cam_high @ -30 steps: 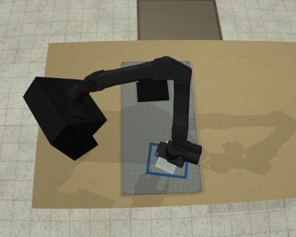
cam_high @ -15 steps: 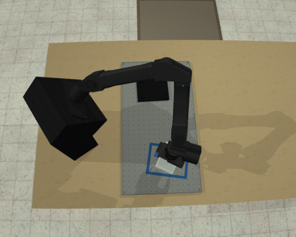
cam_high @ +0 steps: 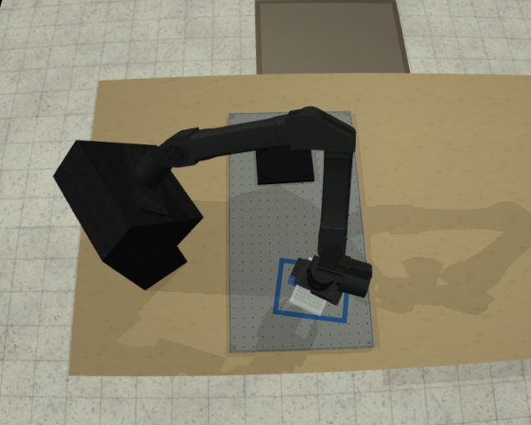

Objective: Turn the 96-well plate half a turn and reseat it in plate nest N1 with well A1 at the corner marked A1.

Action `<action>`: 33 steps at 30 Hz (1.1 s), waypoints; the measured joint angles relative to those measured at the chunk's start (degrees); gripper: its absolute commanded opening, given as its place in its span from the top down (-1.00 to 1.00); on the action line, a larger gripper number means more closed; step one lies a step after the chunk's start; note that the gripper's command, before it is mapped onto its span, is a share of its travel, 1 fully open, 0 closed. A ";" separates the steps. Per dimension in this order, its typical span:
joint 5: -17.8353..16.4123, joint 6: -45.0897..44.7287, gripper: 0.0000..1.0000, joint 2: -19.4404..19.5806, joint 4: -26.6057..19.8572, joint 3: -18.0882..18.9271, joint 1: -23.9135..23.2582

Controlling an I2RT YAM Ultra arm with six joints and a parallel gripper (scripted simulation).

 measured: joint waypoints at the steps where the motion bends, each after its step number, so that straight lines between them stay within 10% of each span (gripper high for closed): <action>1: 0.02 0.09 1.00 0.07 0.11 0.04 0.11; 33: 0.94 2.32 1.00 2.54 3.26 0.98 1.90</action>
